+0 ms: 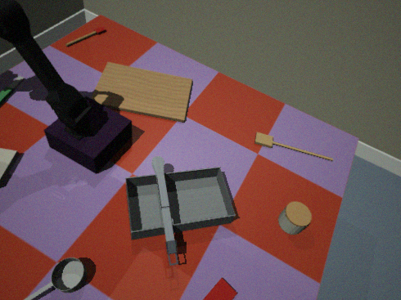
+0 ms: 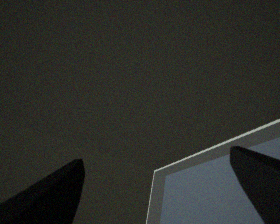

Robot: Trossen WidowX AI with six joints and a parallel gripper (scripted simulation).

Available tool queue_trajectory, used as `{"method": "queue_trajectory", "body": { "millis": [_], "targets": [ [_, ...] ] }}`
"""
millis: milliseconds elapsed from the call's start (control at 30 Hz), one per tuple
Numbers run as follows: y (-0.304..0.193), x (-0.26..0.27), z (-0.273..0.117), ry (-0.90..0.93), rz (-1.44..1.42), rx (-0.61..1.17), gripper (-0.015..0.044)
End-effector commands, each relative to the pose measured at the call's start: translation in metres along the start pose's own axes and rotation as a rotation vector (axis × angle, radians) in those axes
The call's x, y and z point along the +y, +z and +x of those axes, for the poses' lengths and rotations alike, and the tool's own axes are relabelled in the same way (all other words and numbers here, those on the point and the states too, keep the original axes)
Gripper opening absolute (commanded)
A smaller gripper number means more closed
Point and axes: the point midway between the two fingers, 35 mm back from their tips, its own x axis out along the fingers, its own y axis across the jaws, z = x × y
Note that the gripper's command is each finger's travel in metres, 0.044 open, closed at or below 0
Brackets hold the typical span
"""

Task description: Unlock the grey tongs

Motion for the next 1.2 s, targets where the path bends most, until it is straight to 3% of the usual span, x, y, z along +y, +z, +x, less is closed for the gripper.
{"method": "queue_trajectory", "body": {
  "millis": [0,167,467,767,1167],
  "targets": [
    [-0.003,0.001,0.001,0.000,0.003,0.006,0.0374],
    [-0.030,0.012,0.015,0.007,-0.004,0.063,0.0260],
    [-0.114,0.042,0.045,-0.016,-0.033,0.251,0.0260],
    [-0.236,0.098,0.063,-0.018,-0.141,0.464,0.0260],
    [-0.399,0.170,0.031,-0.015,-0.262,0.766,0.0260]
  ]
}}
